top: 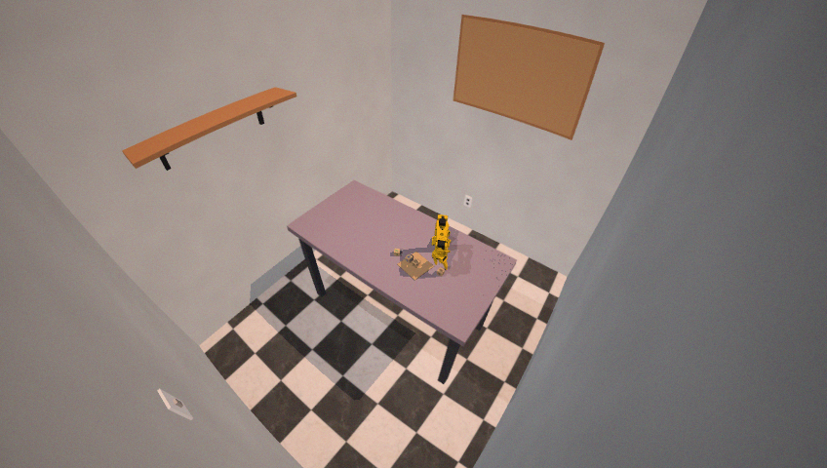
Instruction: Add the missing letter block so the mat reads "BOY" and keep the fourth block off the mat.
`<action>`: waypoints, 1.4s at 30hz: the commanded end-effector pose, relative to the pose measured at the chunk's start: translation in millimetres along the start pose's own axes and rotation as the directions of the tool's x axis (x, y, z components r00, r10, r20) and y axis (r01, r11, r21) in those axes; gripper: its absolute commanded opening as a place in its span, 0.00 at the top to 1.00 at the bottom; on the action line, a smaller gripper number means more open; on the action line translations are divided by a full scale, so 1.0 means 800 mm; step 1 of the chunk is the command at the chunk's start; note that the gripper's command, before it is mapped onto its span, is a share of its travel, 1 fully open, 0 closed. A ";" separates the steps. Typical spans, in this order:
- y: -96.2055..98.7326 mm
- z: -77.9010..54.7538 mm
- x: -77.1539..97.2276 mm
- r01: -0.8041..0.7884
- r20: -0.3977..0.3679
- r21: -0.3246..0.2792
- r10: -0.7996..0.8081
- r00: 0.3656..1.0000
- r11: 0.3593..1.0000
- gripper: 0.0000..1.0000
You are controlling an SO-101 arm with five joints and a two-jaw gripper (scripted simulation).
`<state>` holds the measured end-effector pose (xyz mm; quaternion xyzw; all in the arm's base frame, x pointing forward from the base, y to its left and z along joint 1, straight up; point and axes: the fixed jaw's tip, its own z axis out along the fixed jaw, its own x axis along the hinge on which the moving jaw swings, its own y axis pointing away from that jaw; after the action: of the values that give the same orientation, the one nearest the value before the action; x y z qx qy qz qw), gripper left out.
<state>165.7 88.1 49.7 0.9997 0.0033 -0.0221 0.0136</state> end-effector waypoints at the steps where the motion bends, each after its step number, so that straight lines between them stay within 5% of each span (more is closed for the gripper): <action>1: -0.004 -0.010 0.006 0.007 -0.044 0.027 -0.006 0.999 1.000 0.65; 26: -0.008 -0.019 0.011 0.015 -0.087 0.050 -0.011 0.996 0.999 0.65; 42: -0.009 -0.006 0.013 0.015 -0.087 0.050 -0.011 0.996 0.999 0.65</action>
<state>171.8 92.3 49.3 1.0000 0.0064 -0.0002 0.0009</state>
